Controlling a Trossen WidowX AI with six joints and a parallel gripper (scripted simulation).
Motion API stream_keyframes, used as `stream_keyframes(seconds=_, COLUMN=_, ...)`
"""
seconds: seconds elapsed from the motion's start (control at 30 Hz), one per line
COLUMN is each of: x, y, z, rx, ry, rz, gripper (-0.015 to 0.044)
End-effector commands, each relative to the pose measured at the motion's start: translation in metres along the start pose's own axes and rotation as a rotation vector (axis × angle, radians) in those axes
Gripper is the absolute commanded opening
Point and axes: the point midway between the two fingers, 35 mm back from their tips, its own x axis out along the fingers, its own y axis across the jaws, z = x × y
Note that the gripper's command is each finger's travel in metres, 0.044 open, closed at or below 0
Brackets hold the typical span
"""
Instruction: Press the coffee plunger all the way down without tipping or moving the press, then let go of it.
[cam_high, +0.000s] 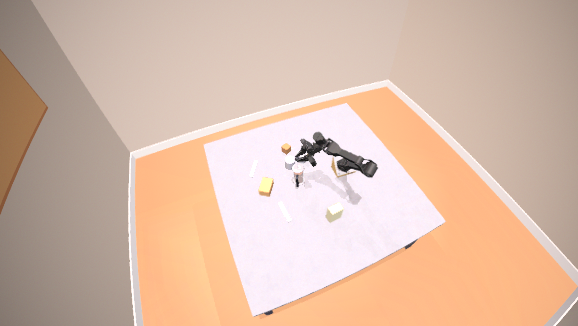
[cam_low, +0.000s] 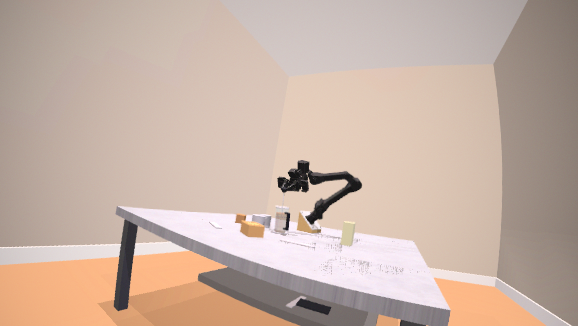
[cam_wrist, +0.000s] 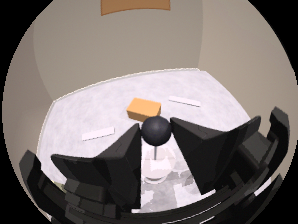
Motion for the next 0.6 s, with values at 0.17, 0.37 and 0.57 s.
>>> stream_keyframes(seconds=0.17, x=0.015, y=-0.001, z=-0.033, rx=0.036, ry=0.045, rz=0.001, gripper=0.0119)
stream_keyframes(seconds=0.37, x=0.021, y=0.000, z=-0.041, rx=0.037, ry=0.042, rz=0.002, gripper=0.0119)
stream_keyframes(seconds=0.57, x=0.027, y=0.001, z=-0.049, rx=0.038, ry=0.039, rz=0.005, gripper=0.0119)
